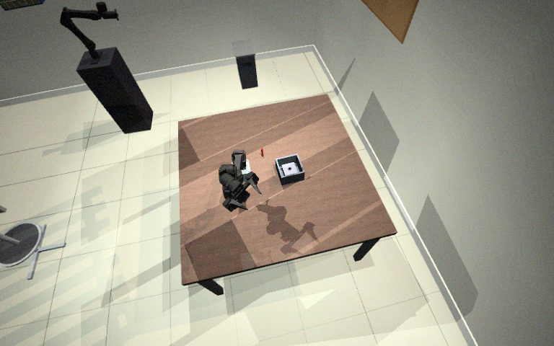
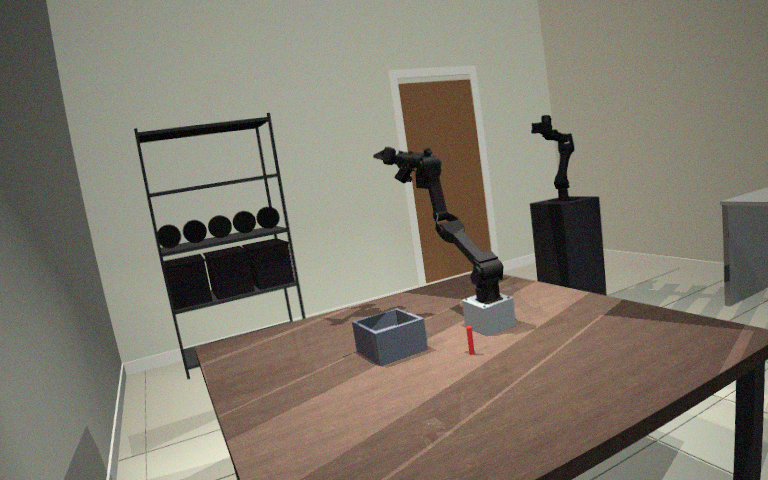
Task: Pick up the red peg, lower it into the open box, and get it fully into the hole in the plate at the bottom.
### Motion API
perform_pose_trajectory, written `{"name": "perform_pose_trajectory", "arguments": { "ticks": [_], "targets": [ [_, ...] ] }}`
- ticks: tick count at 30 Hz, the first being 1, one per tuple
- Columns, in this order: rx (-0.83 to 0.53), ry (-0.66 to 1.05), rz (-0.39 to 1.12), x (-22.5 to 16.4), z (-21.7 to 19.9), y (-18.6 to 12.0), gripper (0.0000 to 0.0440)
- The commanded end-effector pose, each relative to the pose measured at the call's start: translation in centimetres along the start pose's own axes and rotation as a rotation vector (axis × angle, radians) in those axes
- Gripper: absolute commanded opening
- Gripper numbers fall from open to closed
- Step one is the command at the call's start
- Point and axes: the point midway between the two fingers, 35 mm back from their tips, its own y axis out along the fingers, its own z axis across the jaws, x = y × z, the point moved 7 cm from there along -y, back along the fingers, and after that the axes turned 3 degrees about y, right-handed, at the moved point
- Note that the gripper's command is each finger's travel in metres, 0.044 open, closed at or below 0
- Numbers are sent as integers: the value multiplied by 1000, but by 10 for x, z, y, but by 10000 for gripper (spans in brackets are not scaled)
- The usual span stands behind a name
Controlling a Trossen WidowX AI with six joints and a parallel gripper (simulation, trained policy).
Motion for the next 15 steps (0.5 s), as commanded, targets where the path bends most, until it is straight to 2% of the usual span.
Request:
{"name": "perform_pose_trajectory", "arguments": {
  "ticks": [1,3,15],
  "targets": [
    [7,-17,19,-5,-2,-4,418],
    [12,-59,69,-19,-11,-13,440],
    [-23,-297,410,-101,-80,-83,440]
  ]
}}
